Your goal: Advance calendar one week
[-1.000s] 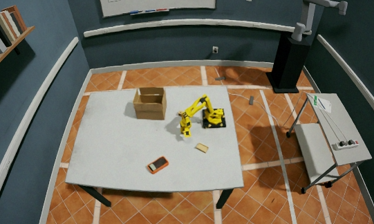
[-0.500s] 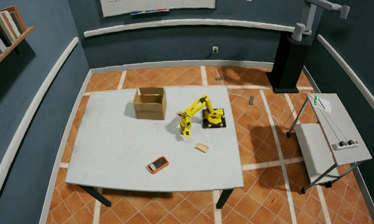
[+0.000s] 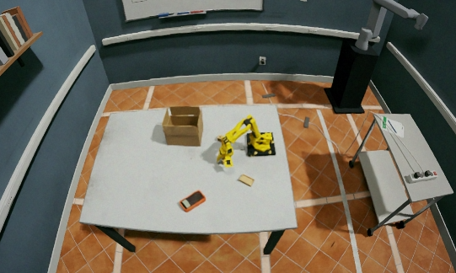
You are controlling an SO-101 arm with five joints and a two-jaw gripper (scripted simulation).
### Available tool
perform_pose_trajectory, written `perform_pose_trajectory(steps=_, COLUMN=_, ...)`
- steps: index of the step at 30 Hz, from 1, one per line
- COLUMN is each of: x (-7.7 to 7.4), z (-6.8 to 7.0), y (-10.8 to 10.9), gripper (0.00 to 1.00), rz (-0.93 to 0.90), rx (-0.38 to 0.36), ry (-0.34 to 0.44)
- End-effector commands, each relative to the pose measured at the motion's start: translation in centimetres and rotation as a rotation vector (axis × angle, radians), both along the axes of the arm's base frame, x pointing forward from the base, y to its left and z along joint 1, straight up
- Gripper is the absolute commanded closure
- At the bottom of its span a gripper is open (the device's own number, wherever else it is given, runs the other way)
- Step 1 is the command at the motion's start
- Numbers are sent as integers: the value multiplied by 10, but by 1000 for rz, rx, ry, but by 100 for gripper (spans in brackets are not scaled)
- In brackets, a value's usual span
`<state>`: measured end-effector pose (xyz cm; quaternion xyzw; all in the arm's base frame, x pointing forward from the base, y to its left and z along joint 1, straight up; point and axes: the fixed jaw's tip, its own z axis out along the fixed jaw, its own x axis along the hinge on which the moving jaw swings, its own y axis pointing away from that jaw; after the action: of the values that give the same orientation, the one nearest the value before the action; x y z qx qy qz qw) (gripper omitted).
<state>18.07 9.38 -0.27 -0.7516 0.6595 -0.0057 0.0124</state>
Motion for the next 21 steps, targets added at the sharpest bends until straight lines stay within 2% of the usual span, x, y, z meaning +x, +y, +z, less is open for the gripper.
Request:
perform_pose_trajectory(steps=1, x=-3, z=-5, y=-4, gripper=65, rz=-1, rx=-9, ry=20)
perform_pose_trajectory(steps=12, x=-2, z=-3, y=-4, gripper=64, rz=-1, rx=-9, ry=20)
perform_pose_trajectory(steps=16, x=-1, z=5, y=-3, gripper=64, rz=-1, rx=-9, ry=20)
perform_pose_trajectory(steps=21, x=0, z=21, y=-2, gripper=64, rz=-1, rx=-9, ry=20)
